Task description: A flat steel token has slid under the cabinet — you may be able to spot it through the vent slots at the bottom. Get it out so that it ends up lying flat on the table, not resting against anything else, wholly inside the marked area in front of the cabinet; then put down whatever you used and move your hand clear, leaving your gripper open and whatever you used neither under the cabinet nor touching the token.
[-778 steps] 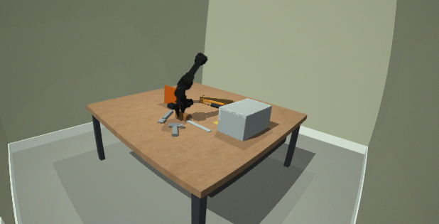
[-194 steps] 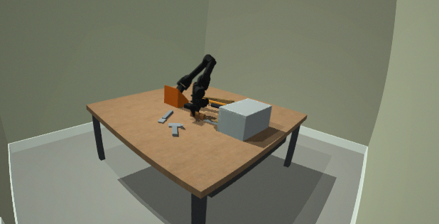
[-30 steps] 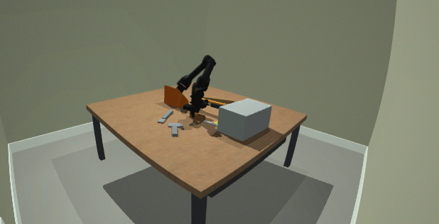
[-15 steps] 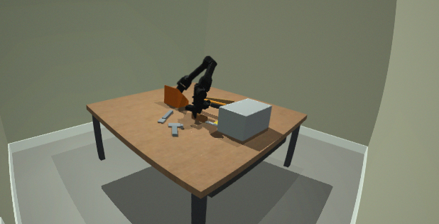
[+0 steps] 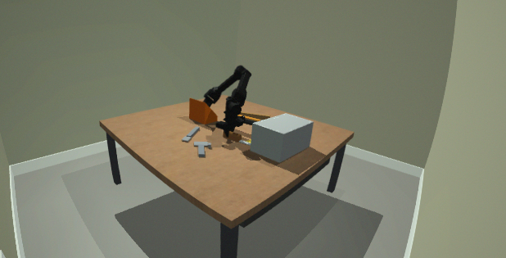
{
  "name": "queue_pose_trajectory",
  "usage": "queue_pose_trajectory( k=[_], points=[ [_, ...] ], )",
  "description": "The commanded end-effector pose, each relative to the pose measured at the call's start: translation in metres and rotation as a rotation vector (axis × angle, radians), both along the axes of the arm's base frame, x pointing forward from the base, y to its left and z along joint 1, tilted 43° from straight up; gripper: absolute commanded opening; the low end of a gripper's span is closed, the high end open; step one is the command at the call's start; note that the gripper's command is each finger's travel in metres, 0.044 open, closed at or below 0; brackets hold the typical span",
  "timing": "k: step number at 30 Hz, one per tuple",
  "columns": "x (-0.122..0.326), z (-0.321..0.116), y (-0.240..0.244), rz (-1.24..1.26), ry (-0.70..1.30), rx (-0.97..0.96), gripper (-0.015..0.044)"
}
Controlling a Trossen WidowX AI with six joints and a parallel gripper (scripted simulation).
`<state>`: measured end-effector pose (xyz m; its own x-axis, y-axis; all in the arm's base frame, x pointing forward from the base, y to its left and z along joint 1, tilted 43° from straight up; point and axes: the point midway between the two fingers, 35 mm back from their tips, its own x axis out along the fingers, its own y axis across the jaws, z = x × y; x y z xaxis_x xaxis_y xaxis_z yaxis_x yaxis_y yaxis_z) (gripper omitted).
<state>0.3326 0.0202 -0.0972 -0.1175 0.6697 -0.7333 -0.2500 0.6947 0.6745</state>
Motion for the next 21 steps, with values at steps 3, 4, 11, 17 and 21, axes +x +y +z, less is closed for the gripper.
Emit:
queue_pose_trajectory(
  k=[3,4,11,17,21],
  points=[
    [0.008,0.001,0.002,0.000,-0.003,-0.002,0.0000],
    [0.009,0.001,0.002,0.000,-0.003,-0.002,0.0000],
    [0.016,0.001,0.004,0.000,-0.003,-0.002,0.0000],
    [0.022,0.002,0.005,0.000,-0.003,-0.002,0.0000],
    [0.026,0.002,0.006,0.000,-0.004,-0.002,0.0000]
  ],
)
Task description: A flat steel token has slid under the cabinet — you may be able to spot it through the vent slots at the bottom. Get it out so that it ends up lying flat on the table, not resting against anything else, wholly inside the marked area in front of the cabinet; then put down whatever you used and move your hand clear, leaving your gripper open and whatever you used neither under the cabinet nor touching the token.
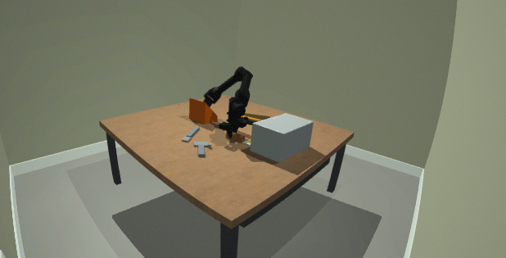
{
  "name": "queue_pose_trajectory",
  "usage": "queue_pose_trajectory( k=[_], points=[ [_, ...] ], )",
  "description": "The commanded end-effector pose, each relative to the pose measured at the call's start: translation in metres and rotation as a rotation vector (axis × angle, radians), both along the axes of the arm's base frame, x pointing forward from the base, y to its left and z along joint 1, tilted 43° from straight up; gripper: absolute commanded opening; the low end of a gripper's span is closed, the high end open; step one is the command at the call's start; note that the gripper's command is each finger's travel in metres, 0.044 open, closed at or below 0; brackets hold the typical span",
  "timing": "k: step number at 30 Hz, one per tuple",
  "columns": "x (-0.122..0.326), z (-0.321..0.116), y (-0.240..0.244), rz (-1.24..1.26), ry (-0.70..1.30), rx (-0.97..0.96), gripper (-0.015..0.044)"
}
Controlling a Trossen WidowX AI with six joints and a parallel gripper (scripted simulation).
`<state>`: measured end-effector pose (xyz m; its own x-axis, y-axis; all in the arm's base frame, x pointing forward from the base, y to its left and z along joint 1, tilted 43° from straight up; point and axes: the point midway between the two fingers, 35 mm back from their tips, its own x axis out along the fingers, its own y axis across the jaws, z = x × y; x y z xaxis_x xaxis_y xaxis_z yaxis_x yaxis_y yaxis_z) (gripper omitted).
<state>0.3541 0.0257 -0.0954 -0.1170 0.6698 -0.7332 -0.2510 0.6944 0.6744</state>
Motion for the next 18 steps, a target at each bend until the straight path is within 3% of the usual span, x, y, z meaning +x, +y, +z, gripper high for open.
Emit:
queue_pose_trajectory(
  k=[1,18],
  points=[
    [0.005,0.001,0.001,-0.001,-0.002,-0.002,0.0000],
    [0.021,0.002,0.005,-0.001,-0.003,-0.002,0.0000]
  ],
)
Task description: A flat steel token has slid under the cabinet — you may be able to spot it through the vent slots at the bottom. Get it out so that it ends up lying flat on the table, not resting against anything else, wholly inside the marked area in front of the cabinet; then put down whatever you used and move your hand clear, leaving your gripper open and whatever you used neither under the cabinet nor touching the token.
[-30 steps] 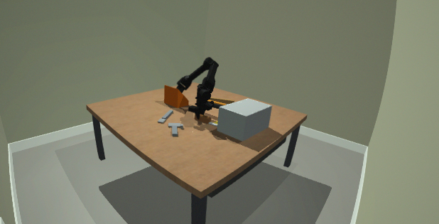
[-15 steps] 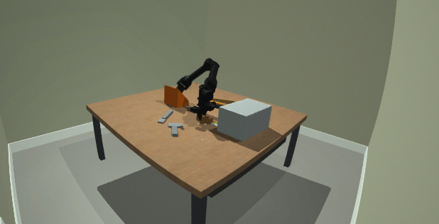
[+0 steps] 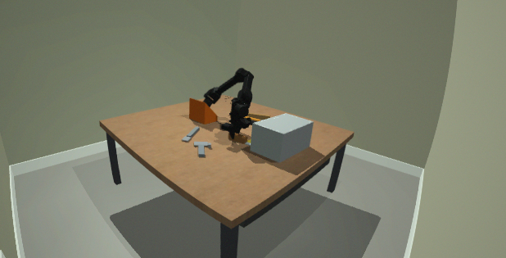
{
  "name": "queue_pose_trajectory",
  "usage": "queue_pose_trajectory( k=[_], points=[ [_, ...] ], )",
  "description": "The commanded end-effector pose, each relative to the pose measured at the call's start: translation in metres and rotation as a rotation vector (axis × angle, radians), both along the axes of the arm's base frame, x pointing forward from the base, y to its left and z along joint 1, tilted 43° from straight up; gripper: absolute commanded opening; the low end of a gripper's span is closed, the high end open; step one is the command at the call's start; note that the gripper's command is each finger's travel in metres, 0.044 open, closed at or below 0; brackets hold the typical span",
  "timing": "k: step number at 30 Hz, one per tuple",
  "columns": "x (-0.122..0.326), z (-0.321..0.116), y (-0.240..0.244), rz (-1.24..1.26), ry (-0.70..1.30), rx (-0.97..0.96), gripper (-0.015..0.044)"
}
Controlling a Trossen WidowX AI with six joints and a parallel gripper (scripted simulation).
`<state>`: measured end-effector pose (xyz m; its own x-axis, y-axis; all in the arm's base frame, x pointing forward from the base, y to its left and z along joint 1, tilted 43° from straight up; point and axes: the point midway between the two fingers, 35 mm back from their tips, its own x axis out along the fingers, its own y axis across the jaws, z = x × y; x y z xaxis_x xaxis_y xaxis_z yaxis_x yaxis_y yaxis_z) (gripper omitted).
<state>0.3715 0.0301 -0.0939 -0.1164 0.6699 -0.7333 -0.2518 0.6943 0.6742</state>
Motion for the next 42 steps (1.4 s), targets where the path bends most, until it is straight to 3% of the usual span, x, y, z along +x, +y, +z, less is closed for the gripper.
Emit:
queue_pose_trajectory(
  k=[1,42],
  points=[
    [0.005,0.001,0.001,-0.001,-0.002,-0.002,0.0000],
    [0.038,0.005,0.012,-0.001,-0.004,-0.001,0.0000]
  ],
)
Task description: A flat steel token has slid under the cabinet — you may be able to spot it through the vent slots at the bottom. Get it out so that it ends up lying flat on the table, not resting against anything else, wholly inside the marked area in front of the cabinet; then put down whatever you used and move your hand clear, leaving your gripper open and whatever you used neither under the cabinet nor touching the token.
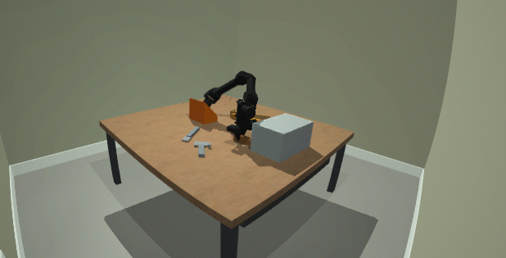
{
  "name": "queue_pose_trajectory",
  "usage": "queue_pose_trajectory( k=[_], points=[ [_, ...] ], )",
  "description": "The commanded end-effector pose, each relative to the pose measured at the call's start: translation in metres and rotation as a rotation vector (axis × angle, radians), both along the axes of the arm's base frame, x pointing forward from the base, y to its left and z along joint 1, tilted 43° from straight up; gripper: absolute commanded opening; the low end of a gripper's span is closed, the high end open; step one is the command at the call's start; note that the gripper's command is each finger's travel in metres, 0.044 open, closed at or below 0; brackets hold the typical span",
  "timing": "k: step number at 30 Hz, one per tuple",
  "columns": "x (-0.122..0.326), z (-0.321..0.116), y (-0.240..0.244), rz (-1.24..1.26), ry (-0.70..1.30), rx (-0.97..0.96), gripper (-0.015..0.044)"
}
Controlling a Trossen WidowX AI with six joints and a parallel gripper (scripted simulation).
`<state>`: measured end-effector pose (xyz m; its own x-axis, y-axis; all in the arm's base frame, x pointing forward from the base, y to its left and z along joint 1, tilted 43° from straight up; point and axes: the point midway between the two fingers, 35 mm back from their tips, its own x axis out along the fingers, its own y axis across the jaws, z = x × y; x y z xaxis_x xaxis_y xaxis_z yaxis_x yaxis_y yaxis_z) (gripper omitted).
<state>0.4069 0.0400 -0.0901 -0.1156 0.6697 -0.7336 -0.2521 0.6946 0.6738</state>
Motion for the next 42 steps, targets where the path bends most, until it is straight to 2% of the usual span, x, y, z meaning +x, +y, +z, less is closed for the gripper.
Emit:
queue_pose_trajectory(
  k=[1,18,42],
  points=[
    [0.002,0.002,0.003,0.000,-0.003,0.000,0.0000],
    [-0.003,0.017,0.019,0.000,-0.003,0.001,0.0000],
    [-0.019,0.015,0.014,-0.001,-0.002,0.000,0.0000]
  ],
)
